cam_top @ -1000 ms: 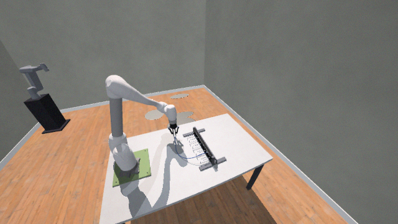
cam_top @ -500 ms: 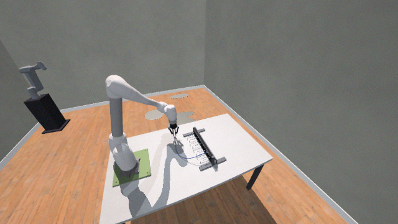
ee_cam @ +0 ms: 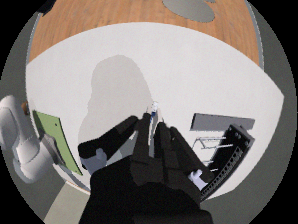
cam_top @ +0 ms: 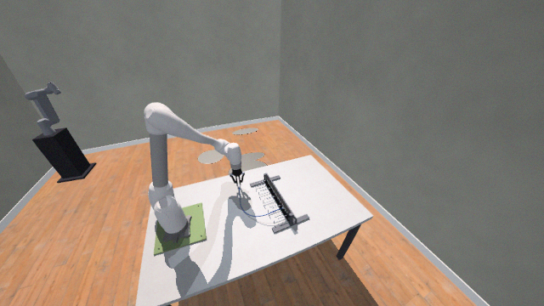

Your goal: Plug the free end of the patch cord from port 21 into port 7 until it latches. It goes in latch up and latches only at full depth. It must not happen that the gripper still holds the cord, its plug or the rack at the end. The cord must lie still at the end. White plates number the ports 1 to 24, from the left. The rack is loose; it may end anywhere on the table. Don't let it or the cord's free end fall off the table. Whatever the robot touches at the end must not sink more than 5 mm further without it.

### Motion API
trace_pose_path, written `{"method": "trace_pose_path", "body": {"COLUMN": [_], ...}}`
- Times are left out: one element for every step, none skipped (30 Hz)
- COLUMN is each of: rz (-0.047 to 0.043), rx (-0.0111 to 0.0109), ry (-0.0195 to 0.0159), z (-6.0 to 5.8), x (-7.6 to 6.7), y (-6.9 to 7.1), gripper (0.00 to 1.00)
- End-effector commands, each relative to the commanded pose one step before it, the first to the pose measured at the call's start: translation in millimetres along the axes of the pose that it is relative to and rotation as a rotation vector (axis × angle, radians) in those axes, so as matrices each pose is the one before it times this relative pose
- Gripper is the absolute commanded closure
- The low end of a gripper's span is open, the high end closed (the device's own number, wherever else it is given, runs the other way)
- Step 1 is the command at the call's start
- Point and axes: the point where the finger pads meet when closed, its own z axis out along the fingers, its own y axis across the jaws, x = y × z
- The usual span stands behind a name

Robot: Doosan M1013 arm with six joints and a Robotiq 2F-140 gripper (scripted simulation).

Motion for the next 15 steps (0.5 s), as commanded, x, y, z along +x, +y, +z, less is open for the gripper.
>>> {"method": "trace_pose_path", "body": {"rz": [-0.00002, 0.00000, 0.00000, 0.00000, 0.00000, 0.00000, 0.00000, 0.00000, 0.00000, 0.00000, 0.00000, 0.00000, 0.00000, 0.00000, 0.00000], "rx": [0.00005, 0.00000, 0.00000, 0.00000, 0.00000, 0.00000, 0.00000, 0.00000, 0.00000, 0.00000, 0.00000, 0.00000, 0.00000, 0.00000, 0.00000], "ry": [0.00021, 0.00000, 0.00000, 0.00000, 0.00000, 0.00000, 0.00000, 0.00000, 0.00000, 0.00000, 0.00000, 0.00000, 0.00000, 0.00000, 0.00000], "z": [-0.44, -0.26, -0.34, -0.41, -0.50, 0.00, 0.00, -0.58, -0.67, -0.76, -0.85, -0.95, -1.04, -1.13, -1.21], "x": [0.03, 0.00, 0.00, 0.00, 0.00, 0.00, 0.00, 0.00, 0.00, 0.00, 0.00, 0.00, 0.00, 0.00, 0.00], "y": [-0.02, 0.00, 0.00, 0.00, 0.00, 0.00, 0.00, 0.00, 0.00, 0.00, 0.00, 0.00, 0.00, 0.00, 0.00], "gripper": [1.00, 1.00, 1.00, 1.00, 1.00, 1.00, 1.00, 1.00, 1.00, 1.00, 1.00, 1.00, 1.00, 1.00, 1.00]}}
